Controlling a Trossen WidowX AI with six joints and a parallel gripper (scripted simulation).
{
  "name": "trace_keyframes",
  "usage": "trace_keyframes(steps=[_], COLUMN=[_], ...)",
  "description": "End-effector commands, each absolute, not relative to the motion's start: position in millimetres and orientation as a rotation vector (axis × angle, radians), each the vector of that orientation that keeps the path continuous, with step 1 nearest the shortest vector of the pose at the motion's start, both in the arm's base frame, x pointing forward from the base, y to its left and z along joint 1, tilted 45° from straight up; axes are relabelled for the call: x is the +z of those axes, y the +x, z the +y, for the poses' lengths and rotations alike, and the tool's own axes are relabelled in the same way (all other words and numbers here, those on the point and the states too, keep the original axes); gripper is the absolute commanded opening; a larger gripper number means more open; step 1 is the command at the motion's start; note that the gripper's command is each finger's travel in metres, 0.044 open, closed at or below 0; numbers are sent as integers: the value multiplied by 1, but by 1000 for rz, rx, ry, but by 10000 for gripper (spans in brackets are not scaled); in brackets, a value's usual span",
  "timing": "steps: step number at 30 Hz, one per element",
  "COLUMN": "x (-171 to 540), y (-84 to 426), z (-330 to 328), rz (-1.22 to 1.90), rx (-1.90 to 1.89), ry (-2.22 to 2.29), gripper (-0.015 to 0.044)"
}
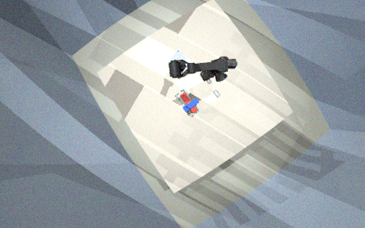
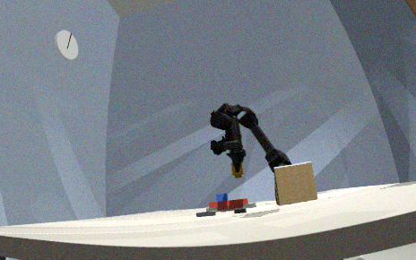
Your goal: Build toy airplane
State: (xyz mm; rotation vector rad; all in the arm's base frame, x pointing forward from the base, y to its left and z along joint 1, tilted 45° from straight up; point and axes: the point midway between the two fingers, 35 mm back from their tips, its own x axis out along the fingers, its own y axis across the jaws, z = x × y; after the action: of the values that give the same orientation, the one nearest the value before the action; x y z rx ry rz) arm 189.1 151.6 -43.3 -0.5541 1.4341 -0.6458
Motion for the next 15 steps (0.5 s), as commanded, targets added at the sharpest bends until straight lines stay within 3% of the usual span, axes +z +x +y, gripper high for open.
trace_keyframes(steps=[1,15], x=[-38,-10], y=[190,212], z=[155,123], rz=[1436,1456], rx=[-643,-597], ry=[-541,-549], gripper=[0,0])
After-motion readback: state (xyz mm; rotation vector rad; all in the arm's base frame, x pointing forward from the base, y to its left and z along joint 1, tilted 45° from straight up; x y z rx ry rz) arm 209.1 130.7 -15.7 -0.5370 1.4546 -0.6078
